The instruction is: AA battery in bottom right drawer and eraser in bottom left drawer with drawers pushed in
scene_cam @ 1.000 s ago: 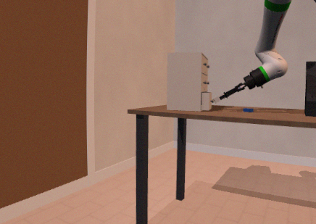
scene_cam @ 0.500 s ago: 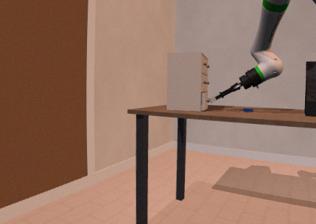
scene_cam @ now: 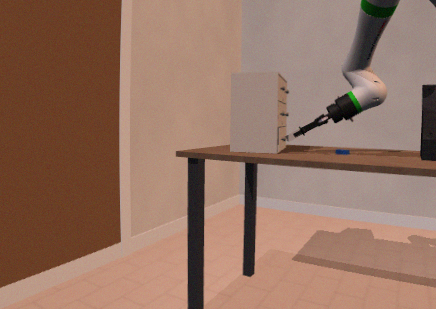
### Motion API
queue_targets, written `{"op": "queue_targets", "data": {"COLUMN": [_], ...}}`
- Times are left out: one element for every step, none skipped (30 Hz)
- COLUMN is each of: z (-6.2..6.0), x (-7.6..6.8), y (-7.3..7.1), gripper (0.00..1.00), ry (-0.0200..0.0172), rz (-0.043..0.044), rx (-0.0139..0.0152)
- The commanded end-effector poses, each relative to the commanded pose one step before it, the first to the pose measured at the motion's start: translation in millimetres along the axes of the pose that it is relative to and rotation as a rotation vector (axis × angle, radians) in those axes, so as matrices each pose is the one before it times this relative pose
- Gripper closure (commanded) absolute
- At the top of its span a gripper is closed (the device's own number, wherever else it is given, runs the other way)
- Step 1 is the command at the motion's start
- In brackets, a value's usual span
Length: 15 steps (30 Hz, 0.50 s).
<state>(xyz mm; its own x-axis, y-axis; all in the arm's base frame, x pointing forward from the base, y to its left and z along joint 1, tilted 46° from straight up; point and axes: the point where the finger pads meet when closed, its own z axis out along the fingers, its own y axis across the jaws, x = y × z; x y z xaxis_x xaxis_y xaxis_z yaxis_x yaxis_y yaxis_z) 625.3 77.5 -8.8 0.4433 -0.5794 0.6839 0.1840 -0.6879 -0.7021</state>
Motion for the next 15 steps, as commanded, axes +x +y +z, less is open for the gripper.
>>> {"op": "queue_targets", "data": {"z": [1.42, 0.45, 0.4, 0.36, 0.32, 0.28, 0.24, 0.21, 0.17, 0.14, 0.11, 0.09, 0.0, 0.0, 0.06], "x": [1.04, 0.26, 0.23, 0.21, 0.19, 0.16, 0.14, 0.12, 0.1, 0.08, 0.07, 0.05, 0.0, 0.0, 0.04], "y": [0.17, 0.0, 0.0, 0.0, 0.0, 0.0, 0.0, 0.0, 0.0, 0.0, 0.0, 0.0, 0.0, 0.0, 0.0], "gripper": [1.0, 1.0, 1.0, 1.0, 1.0, 1.0, 1.0, 1.0, 1.0, 1.0, 1.0, 1.0, 1.0, 1.0, 1.0], "ry": [0.00019, 0.0, 0.0, 0.0, 0.0, 0.0, 0.0, 0.0, 0.0, 0.0, 0.0, 0.0, 0.0, 0.0, 0.0], "rz": [-0.00022, 0.0, 0.0, 0.0, 0.0, 0.0, 0.0, 0.0, 0.0, 0.0, 0.0, 0.0, 0.0, 0.0, 0.0], "rx": [-0.00019, 0.0, 0.0, 0.0, 0.0, 0.0, 0.0, 0.0, 0.0, 0.0, 0.0, 0.0, 0.0, 0.0, 0.0]}}
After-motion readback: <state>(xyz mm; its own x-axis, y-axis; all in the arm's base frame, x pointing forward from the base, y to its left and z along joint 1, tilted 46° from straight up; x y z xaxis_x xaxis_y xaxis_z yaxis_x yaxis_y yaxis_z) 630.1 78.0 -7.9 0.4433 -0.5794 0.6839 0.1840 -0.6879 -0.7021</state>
